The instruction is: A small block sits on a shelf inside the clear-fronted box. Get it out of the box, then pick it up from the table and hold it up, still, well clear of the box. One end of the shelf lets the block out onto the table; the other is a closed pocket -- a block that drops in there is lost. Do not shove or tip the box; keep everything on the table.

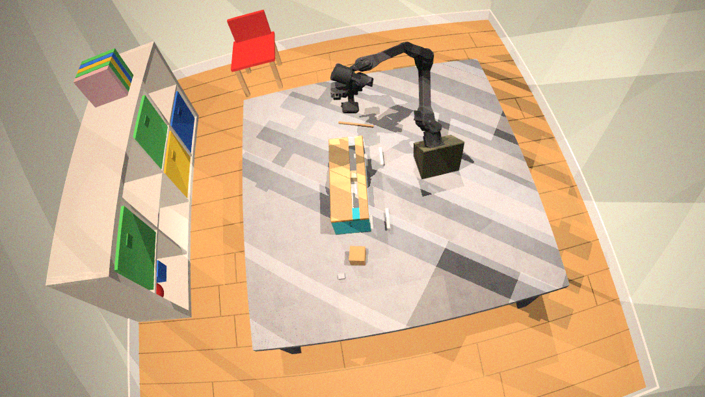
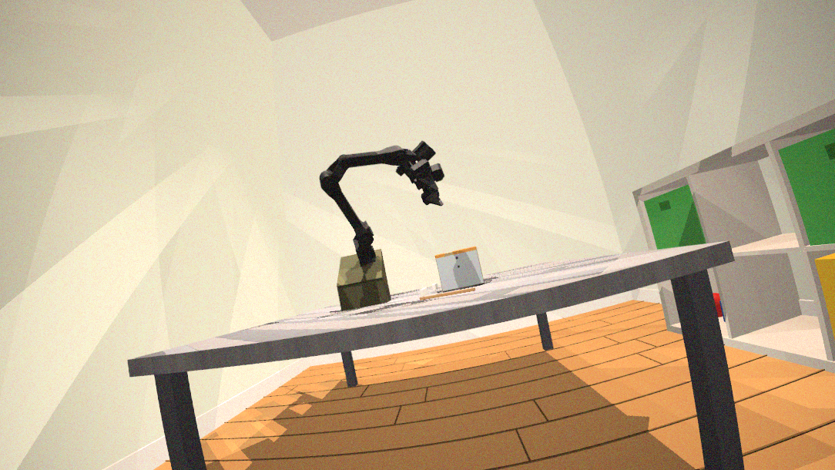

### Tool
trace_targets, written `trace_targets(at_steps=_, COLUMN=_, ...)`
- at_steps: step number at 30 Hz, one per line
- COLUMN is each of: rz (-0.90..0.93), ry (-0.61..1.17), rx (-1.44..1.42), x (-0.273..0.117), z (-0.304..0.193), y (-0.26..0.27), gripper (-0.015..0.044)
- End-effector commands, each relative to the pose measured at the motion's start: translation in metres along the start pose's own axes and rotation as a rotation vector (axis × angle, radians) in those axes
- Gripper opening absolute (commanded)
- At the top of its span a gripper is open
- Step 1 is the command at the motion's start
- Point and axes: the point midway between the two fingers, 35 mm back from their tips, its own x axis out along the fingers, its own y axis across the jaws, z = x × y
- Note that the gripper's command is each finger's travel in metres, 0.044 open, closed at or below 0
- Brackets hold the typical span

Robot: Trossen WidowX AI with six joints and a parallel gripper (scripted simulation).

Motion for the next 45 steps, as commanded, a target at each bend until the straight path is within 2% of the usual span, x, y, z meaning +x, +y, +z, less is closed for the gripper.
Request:
trace_targets(at_steps=1, rz=0.093, ry=0.014, rx=-0.248, x=0.003, z=0.019, y=0.055, gripper=0.04)
trace_targets(at_steps=10, rz=0.283, ry=0.095, rx=-0.839, x=-0.002, z=0.022, y=0.192, gripper=0.04)
trace_targets(at_steps=20, rz=0.428, ry=0.283, rx=-1.458, x=-0.016, z=-0.039, y=0.313, gripper=0.04)
trace_targets(at_steps=45, rz=0.436, ry=0.298, rx=-1.498, x=0.007, z=-0.055, y=0.332, gripper=0.04)
